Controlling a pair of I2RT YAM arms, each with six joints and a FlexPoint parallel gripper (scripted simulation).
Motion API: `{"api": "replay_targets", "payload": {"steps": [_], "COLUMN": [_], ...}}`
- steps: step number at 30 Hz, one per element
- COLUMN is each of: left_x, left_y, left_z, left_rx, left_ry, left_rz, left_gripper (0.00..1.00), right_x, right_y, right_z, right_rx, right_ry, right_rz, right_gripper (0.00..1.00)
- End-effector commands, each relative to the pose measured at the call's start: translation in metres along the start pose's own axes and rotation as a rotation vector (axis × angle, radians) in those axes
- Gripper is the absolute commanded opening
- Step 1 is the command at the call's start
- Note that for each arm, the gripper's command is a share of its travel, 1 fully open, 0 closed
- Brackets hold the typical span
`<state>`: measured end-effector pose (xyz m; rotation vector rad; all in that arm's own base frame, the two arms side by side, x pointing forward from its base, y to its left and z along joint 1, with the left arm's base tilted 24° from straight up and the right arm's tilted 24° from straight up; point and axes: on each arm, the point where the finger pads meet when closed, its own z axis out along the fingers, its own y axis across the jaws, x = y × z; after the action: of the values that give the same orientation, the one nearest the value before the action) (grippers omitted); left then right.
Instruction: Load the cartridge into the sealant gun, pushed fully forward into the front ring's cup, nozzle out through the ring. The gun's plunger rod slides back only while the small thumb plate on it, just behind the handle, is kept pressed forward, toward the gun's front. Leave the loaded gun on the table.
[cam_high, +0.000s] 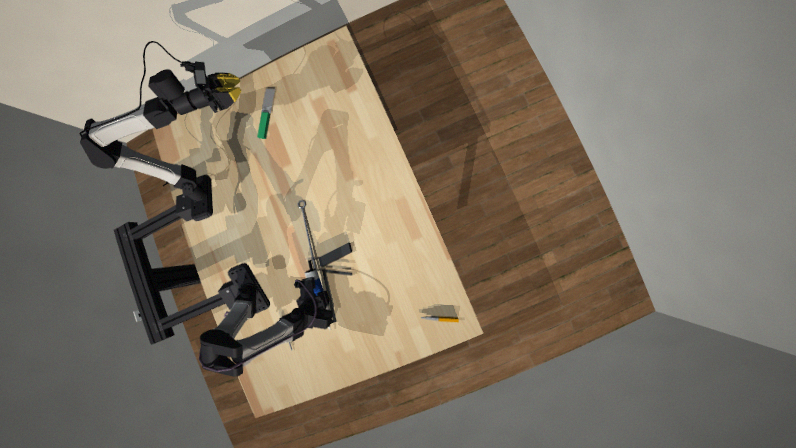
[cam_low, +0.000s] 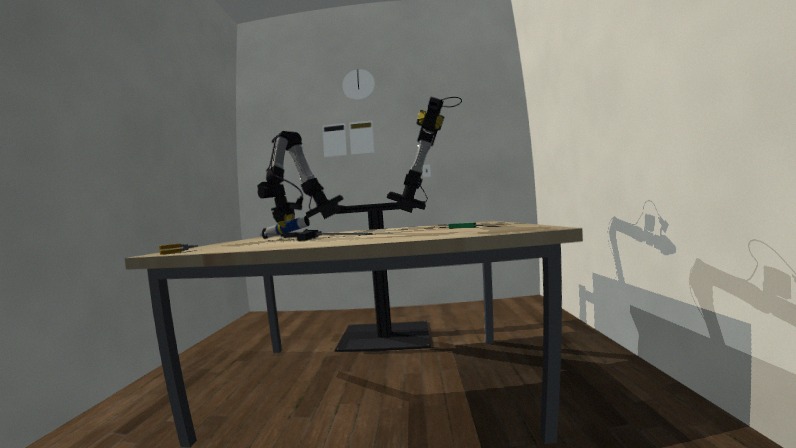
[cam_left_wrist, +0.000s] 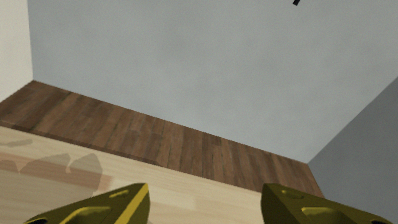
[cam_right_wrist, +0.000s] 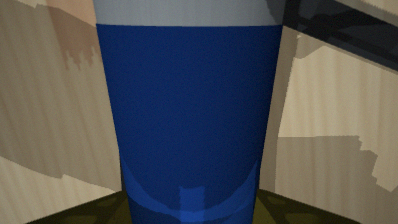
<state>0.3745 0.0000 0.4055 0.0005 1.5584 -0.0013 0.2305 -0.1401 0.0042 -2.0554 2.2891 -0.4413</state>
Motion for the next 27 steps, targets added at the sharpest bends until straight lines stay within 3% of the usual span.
{"api": "replay_targets", "payload": {"steps": [1,27], "left_x": [-0.021,-0.021], "left_y": [-0.006,-0.006], "left_z": [0.001,0.001], "left_rx": [0.013,0.013], "left_ry": [-0.049,-0.049], "left_rz": [-0.003,-0.003], "left_gripper": [0.53,0.53], "right_x": [-0.001,0.008], "right_y": [-0.007,-0.005], "right_z": [0.003,-0.002], "right_rx": [0.014,0.009], "right_ry": [-0.026,-0.029], "right_rz": [-0.007,0.002], "right_gripper": [0.00,0.00]}}
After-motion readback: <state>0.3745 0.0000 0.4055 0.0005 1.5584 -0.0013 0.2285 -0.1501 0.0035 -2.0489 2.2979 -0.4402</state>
